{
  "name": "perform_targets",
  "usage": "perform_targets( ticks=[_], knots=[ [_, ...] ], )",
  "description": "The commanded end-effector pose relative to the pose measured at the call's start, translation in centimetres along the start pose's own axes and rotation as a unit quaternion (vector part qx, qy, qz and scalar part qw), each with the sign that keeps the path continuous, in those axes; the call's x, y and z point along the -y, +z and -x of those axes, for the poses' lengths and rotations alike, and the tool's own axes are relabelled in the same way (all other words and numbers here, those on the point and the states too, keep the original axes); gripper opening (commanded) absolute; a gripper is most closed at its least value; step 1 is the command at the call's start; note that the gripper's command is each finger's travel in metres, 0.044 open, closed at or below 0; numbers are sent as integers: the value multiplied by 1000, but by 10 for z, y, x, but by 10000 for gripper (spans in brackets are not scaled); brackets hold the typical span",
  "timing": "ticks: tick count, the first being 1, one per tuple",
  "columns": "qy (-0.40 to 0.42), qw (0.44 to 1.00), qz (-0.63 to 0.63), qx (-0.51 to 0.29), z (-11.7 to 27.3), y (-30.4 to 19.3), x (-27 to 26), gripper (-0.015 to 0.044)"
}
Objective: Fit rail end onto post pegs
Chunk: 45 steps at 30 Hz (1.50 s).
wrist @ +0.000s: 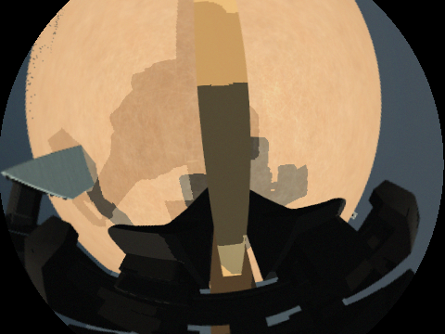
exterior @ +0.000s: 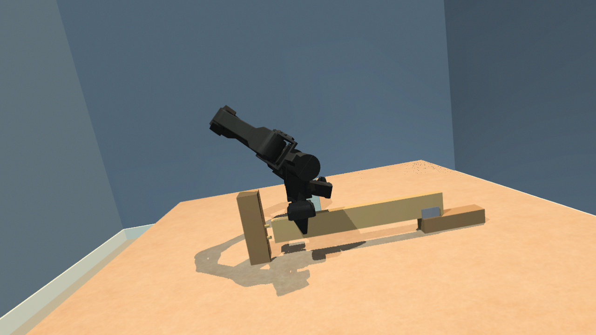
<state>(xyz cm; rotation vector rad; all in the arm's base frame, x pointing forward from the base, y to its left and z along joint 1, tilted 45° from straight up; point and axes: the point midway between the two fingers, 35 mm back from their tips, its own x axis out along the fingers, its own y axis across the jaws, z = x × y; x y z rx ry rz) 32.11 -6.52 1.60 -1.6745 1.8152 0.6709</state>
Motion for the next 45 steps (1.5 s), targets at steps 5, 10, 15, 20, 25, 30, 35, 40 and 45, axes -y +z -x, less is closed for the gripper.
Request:
perform_targets(
  ticks=[5,10,15,20,25,30,35,40,45],
  knots=[
    [-2,1000,0,0,2,-4,0,0],
    [-2,1000,0,-1,2,-6,0,0],
    [-2,1000,0,-1,2,-7,0,0],
    [-2,1000,0,-1,2,-9,0,0],
    [-2,1000,0,-1,2,-10,0,0],
    [-2,1000,0,-1,2,-12,0,0],
    [-2,1000,0,-1,2,-14,0,0],
    [-2,1000,0,-1,2,-15,0,0],
    [-2,1000,0,-1,2,-17,0,0]
  ],
)
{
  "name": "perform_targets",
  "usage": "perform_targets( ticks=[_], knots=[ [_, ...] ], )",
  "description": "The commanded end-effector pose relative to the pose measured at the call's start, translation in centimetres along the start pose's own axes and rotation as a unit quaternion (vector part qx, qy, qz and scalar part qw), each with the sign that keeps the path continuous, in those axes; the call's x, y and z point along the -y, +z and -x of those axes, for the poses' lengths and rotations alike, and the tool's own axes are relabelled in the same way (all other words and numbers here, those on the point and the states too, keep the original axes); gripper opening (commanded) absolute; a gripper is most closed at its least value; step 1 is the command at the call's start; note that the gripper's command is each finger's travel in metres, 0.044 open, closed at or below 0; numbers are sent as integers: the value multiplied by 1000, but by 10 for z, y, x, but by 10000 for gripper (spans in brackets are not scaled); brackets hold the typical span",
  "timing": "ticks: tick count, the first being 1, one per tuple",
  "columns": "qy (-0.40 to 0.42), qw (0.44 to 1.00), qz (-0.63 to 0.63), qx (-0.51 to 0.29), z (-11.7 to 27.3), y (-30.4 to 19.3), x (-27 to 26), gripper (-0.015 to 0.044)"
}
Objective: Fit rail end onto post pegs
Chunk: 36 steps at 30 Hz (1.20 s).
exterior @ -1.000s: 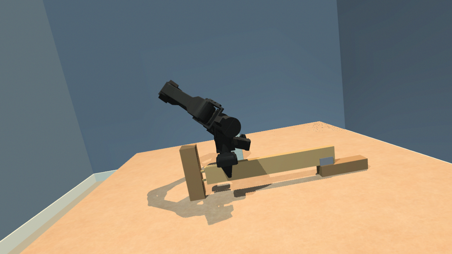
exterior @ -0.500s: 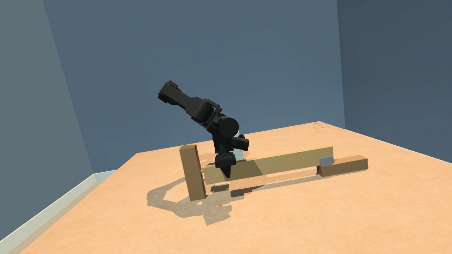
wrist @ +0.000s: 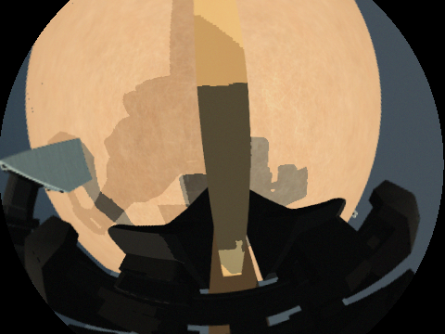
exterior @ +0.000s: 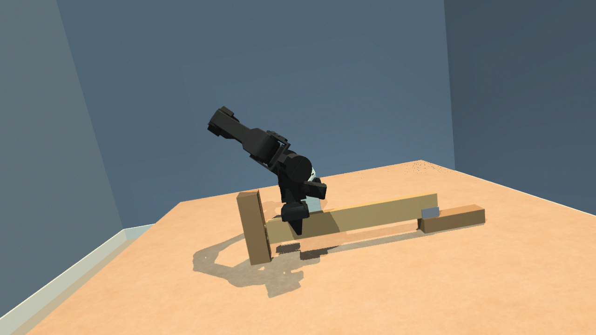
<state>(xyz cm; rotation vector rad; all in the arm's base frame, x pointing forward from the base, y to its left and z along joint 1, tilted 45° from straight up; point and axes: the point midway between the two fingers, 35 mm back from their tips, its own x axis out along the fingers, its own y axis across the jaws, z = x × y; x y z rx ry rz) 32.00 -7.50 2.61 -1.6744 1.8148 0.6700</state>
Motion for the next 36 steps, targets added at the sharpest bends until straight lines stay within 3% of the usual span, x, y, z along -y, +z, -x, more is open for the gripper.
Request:
perform_targets(
  ticks=[1,14,30,36],
  knots=[
    [-2,1000,1,-1,2,-3,0,0],
    [-2,1000,1,-1,2,-7,0,0],
    [0,1000,0,-1,0,-5,0,420],
    [-1,1000,0,0,7,2,1,440]
  ],
)
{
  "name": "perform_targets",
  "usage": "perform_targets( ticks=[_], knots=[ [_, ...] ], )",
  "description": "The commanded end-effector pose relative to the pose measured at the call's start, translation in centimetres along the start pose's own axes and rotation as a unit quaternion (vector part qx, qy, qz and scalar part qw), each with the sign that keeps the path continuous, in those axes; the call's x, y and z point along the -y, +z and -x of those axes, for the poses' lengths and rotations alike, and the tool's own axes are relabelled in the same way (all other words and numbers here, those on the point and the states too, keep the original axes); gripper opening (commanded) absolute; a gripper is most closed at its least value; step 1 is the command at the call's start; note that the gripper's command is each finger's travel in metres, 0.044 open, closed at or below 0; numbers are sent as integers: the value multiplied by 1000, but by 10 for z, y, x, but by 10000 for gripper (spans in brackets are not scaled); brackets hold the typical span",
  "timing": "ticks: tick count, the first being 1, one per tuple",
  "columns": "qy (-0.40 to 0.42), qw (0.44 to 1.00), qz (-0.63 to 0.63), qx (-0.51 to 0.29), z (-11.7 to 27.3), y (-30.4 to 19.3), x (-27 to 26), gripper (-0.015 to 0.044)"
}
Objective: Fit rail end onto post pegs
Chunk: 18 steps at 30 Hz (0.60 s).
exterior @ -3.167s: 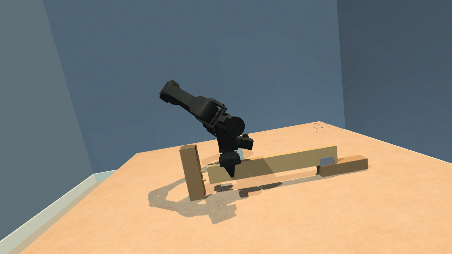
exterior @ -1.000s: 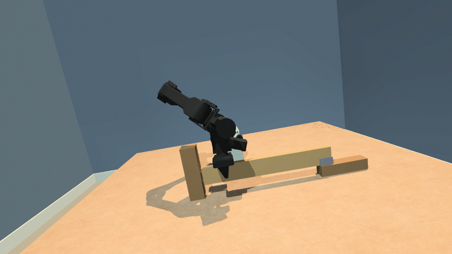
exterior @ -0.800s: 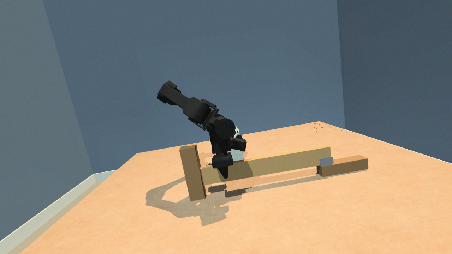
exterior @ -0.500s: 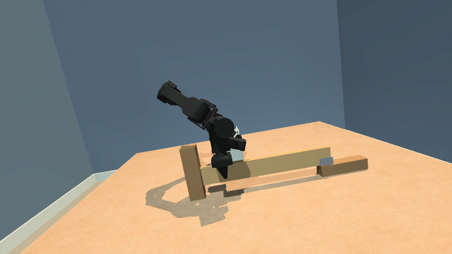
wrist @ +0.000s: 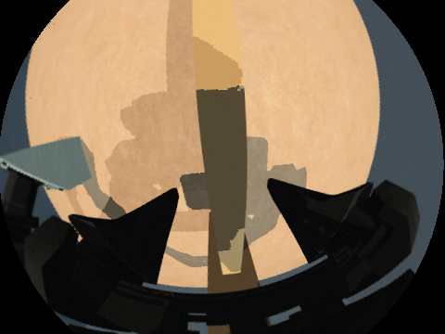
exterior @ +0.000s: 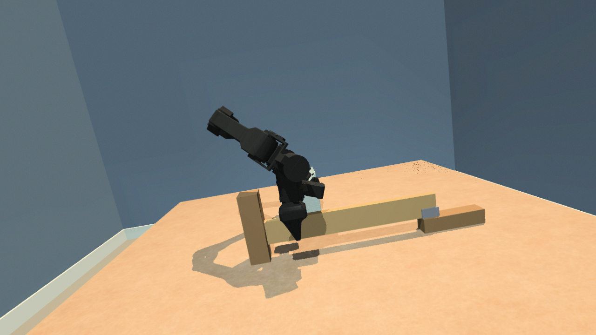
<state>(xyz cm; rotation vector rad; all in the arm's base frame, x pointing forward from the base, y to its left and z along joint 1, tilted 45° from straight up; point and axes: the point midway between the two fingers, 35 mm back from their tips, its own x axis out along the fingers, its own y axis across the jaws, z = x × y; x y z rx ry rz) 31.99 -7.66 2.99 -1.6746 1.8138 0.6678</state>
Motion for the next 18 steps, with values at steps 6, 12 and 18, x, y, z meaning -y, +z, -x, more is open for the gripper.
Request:
perform_targets(
  ticks=[6,12,18],
  knots=[
    [-1,1000,1,0,29,30,0,440],
    [-1,1000,1,0,29,30,0,440],
    [-1,1000,1,0,29,30,0,440]
  ],
)
